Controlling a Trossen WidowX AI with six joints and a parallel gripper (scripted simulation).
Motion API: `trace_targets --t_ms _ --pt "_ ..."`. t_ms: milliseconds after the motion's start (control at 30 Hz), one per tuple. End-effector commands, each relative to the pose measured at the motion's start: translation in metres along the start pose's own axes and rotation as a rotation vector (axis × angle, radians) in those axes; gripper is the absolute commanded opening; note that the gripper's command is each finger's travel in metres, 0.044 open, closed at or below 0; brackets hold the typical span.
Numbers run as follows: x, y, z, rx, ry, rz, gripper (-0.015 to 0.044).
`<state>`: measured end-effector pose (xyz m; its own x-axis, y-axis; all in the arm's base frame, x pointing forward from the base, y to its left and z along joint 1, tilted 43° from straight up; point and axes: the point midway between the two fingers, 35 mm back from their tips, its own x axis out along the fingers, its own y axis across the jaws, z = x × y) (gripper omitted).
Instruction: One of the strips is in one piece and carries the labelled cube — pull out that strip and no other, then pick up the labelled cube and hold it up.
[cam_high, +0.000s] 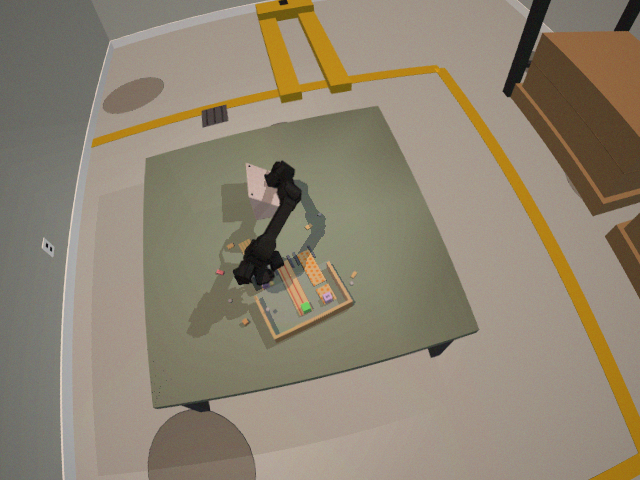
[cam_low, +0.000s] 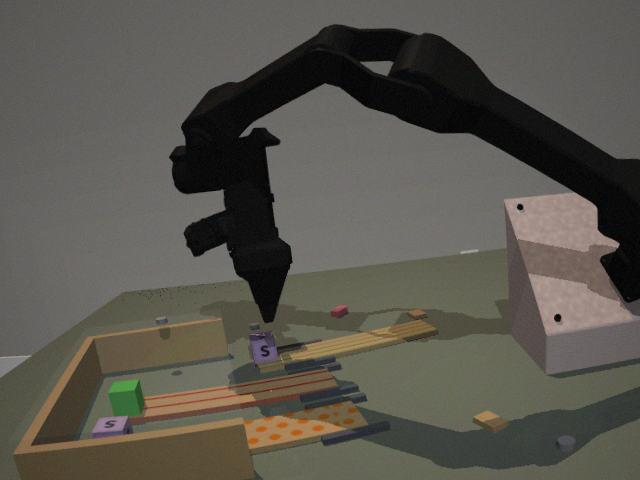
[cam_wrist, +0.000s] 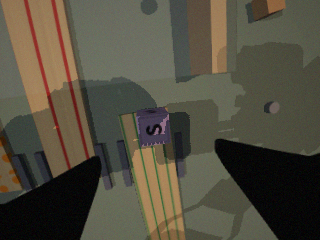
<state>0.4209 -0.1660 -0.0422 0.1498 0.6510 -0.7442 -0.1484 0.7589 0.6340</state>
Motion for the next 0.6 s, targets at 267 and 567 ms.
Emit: trace_targets --t_ms 267,567 --pt "0.014 0.000 0.007 0.006 -0.003 0.005 0.0250" --pt "0.029 0.000 0.008 0.006 -0.004 0.006 0.0250"
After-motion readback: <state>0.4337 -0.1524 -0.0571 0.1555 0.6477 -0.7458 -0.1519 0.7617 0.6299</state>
